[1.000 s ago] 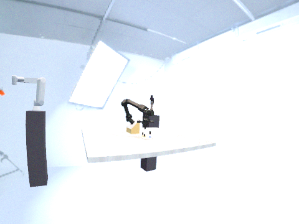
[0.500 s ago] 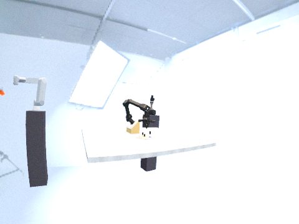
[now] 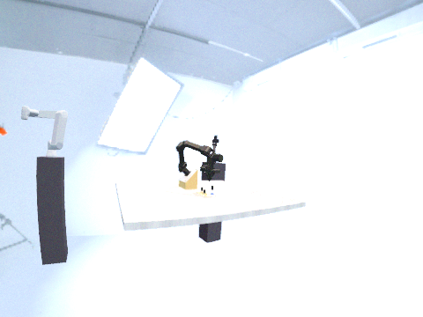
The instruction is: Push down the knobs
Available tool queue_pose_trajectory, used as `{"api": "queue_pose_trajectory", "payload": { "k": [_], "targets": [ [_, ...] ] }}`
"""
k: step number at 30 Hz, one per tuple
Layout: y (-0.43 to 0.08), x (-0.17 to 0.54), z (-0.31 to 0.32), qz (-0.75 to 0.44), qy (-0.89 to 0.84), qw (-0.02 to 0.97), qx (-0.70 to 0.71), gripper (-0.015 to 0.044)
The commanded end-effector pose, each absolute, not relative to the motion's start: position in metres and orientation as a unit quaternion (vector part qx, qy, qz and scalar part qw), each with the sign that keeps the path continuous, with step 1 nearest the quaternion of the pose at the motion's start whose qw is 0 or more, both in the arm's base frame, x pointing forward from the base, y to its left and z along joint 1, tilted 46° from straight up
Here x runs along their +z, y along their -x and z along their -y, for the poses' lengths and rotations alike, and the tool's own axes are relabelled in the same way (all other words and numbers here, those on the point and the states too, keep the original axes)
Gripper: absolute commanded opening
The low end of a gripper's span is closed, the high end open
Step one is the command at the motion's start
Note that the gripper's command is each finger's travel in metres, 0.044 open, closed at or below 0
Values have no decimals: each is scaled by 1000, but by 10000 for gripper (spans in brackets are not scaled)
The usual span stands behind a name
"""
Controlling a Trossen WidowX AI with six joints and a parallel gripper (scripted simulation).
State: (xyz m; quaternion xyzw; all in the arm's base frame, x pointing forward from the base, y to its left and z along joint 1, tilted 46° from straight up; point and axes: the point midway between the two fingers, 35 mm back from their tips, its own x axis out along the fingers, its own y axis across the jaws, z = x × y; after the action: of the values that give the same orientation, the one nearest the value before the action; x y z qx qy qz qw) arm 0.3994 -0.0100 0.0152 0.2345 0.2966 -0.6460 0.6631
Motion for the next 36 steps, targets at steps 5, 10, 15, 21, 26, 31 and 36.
{"api": "queue_pose_trajectory", "payload": {
  "k": [5, 10, 15, 21, 26, 31, 36],
  "targets": [
    [-411, 17, 3, -200, -330, 619, -684, 0],
    [-417, 17, 0, -140, -381, 587, -700, 0],
    [-423, 18, -3, -78, -429, 551, -711, 0],
    [-429, 19, -6, -4, -482, 503, -717, 0],
    [-432, 19, -8, 40, -511, 473, -717, 0],
    [-432, 19, -8, 40, -511, 473, -717, 0],
    [-432, 6, 5, 40, -511, 473, -717, 0]
  ]
}}
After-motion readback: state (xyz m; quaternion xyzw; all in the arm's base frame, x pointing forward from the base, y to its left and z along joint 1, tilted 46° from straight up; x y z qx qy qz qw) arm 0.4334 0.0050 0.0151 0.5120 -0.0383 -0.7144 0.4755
